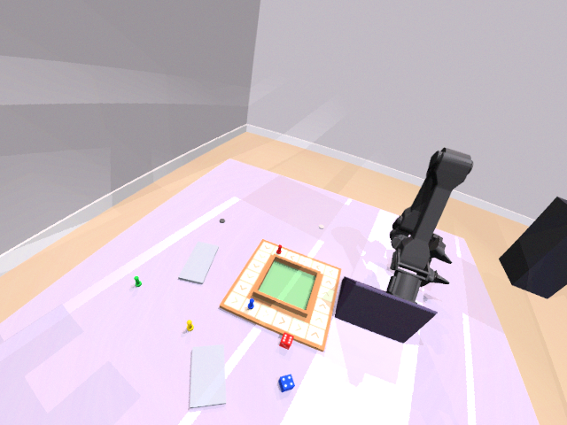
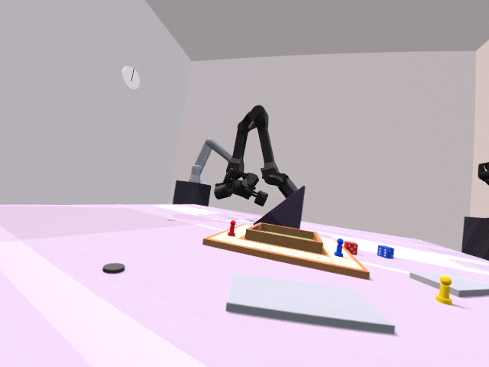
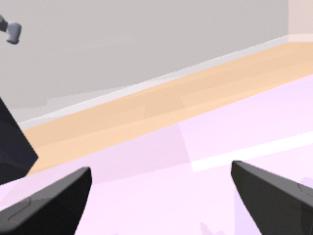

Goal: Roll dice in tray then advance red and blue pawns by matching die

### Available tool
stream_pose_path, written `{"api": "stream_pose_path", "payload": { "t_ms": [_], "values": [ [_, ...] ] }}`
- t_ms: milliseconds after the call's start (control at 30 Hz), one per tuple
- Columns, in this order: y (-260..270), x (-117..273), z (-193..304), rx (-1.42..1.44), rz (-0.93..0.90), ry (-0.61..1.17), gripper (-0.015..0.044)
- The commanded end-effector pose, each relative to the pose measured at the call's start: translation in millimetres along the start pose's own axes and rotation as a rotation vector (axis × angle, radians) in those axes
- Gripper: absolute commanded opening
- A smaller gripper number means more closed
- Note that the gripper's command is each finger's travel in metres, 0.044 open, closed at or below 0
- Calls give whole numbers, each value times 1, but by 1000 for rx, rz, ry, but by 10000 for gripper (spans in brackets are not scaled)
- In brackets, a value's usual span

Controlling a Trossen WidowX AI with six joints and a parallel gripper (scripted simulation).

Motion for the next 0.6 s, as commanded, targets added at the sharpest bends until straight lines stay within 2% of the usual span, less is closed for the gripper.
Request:
{"api": "stream_pose_path", "payload": {
  "t_ms": [0,133,567],
  "values": [
    [0,0,0,1,-1,4,374],
    [8,13,10,25,-15,100,275],
    [39,127,49,235,-171,739,275]
  ]
}}
Point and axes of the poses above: the point midway between the two fingers, 35 mm back from their tips, its own x axis back along the fingers, its own y axis across the jaws, z = x × y, the point moved 10 cm from there along x, back along the fingers, and after that the axes turned 4 degrees about -x, right-handed, at the moved point
